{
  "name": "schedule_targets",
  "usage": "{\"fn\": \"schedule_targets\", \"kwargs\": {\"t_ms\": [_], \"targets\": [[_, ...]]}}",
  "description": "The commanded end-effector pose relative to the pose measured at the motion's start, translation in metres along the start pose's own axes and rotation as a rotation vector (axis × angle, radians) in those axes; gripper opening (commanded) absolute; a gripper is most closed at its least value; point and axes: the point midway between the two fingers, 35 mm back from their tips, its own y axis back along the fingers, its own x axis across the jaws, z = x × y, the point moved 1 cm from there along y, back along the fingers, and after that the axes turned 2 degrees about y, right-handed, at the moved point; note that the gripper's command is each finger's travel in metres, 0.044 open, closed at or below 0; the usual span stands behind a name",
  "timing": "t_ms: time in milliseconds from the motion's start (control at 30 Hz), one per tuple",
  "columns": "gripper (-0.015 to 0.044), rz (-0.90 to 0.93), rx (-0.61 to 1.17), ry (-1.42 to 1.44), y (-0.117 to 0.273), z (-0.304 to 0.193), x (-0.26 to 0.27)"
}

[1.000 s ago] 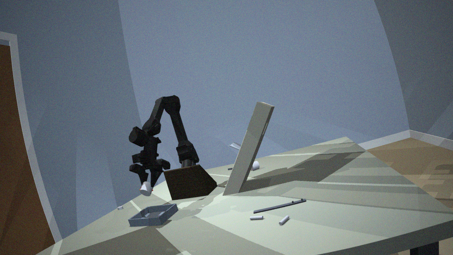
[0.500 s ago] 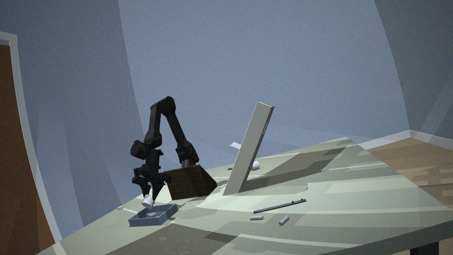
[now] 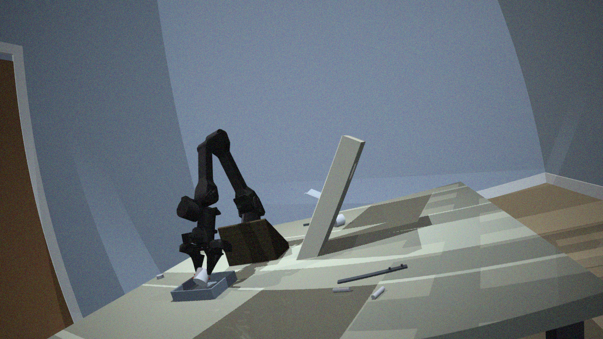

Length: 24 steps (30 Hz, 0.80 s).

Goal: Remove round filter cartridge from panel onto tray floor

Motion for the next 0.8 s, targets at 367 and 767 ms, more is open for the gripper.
{"fn": "schedule_targets", "kwargs": {"t_ms": [367,767], "targets": [[0.044,0.0,-0.002,-0.001,0.007,0.006,0.0],[0.044,-0.003,-0.008,0.004,0.05,0.032,-0.001]]}}
